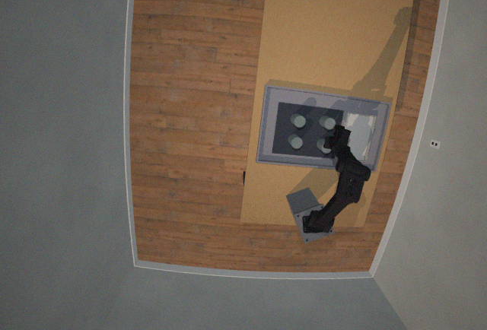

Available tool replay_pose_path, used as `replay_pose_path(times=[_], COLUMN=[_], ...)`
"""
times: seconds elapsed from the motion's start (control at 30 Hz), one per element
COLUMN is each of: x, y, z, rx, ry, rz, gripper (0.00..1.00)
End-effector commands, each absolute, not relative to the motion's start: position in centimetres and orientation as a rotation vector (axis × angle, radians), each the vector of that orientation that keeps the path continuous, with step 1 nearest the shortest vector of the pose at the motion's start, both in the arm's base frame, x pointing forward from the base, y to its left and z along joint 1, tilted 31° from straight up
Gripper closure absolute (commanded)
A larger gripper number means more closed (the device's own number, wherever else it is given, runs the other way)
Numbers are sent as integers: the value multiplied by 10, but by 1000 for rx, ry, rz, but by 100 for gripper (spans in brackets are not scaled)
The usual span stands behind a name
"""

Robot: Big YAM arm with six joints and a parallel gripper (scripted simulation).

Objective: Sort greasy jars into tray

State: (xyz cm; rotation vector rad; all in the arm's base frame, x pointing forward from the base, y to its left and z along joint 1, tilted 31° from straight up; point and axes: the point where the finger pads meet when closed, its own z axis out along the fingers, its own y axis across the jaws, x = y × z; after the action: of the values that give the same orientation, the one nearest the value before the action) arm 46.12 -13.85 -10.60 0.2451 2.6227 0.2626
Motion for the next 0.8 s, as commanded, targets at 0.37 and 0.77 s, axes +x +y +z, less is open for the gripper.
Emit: replay_pose_path(times=[0.37, 0.77], x=[458, 457], y=[-135, -135], z=[-108, -109], rx=[243, 243], ry=[2620, 2620], rz=[264, 264], gripper=[100, 100])
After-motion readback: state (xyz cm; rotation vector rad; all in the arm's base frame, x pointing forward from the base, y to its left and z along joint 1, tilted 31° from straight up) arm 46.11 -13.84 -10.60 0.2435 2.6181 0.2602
